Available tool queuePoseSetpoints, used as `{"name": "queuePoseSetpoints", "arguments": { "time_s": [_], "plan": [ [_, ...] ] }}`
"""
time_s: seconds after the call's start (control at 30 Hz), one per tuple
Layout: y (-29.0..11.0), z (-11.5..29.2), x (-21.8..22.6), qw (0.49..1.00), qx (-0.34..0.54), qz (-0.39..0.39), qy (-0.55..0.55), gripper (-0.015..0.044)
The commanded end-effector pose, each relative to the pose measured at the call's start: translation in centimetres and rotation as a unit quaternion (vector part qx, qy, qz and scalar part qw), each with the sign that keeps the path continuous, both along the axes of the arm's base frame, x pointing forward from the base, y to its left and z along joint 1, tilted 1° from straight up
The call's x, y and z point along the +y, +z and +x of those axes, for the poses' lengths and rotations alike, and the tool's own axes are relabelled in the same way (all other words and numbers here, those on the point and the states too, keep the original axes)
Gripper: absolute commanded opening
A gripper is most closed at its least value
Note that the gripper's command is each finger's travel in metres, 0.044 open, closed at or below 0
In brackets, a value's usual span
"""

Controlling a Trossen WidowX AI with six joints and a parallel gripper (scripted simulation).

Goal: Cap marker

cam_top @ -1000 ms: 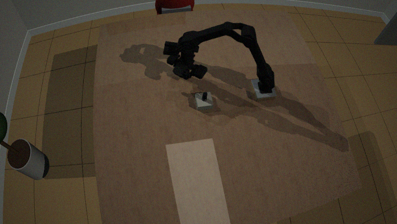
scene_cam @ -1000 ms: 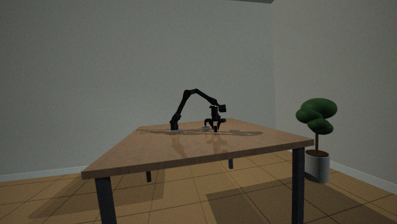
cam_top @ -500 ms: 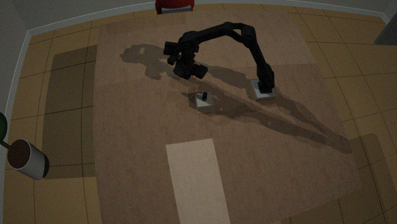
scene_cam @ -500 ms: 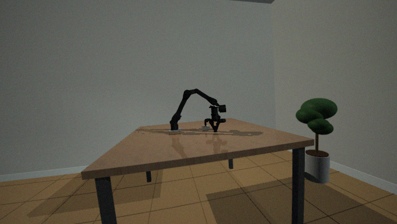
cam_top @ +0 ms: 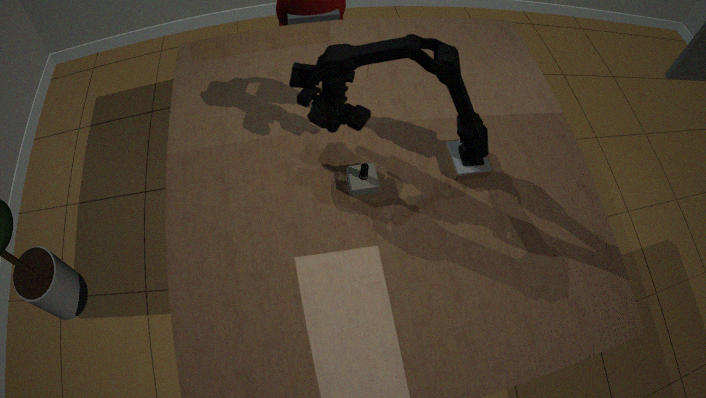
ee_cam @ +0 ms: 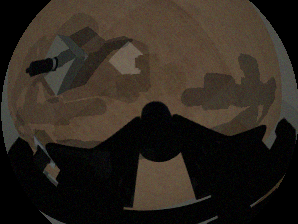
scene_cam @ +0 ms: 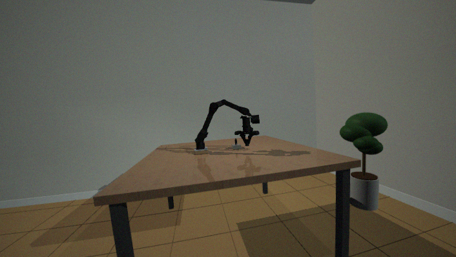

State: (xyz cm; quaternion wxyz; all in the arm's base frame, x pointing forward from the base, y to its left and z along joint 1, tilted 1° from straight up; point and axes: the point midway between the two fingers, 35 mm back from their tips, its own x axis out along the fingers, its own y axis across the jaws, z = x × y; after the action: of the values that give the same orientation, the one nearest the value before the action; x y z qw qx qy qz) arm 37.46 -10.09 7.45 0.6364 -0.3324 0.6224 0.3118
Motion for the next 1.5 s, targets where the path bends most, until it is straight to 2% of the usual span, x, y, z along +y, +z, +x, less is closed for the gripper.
{"name": "queuePoseSetpoints", "arguments": {
  "time_s": [0.0, 0.17, 0.73, 1.47],
  "plan": [
    [1.5, 0.1, 0.0, 1.000, -0.006, -0.004, 0.001, 0.0000],
    [1.8, 0.0, 0.3, 1.000, -0.006, -0.004, 0.001, 0.0000],
    [3.7, -1.8, 7.0, 1.000, -0.007, 0.000, -0.003, 0.0000],
    [5.8, -6.5, 14.8, 1.000, -0.004, 0.002, 0.001, 0.0000]
  ]
}}
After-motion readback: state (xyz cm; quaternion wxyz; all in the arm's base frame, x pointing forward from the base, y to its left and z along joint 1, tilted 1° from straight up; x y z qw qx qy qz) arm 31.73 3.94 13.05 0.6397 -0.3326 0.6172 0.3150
